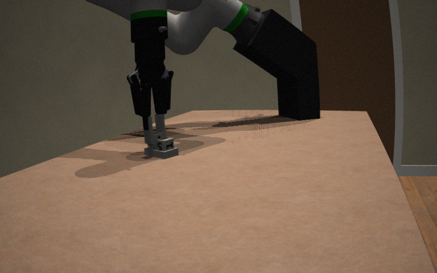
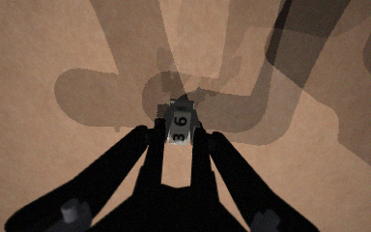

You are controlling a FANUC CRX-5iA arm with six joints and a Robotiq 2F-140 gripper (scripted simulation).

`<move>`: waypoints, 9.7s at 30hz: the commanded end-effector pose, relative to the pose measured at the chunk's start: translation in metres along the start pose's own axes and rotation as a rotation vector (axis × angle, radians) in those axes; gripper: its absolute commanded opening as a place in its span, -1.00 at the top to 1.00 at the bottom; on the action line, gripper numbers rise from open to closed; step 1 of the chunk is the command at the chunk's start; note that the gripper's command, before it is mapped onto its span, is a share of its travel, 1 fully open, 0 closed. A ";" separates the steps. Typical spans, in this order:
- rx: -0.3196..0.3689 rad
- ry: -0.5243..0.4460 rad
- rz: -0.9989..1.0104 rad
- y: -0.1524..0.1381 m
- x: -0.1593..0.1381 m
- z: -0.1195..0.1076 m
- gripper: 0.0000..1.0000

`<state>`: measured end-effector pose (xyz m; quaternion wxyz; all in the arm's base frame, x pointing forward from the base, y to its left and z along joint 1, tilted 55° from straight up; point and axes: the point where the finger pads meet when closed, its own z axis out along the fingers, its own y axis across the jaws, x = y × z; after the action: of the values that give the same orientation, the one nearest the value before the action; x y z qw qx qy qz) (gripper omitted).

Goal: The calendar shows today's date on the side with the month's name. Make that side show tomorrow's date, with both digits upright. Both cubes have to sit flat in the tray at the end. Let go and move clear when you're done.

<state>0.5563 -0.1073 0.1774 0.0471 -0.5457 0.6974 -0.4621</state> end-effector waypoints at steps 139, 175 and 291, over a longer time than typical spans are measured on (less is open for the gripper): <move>0.000 0.000 0.000 0.000 0.000 0.010 0.28; 0.000 0.000 0.000 0.000 0.000 -0.080 0.28; 0.000 0.000 0.000 0.000 0.000 -0.137 -1.00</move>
<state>0.4782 -0.0260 0.2553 0.0470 -0.5457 0.6975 -0.4621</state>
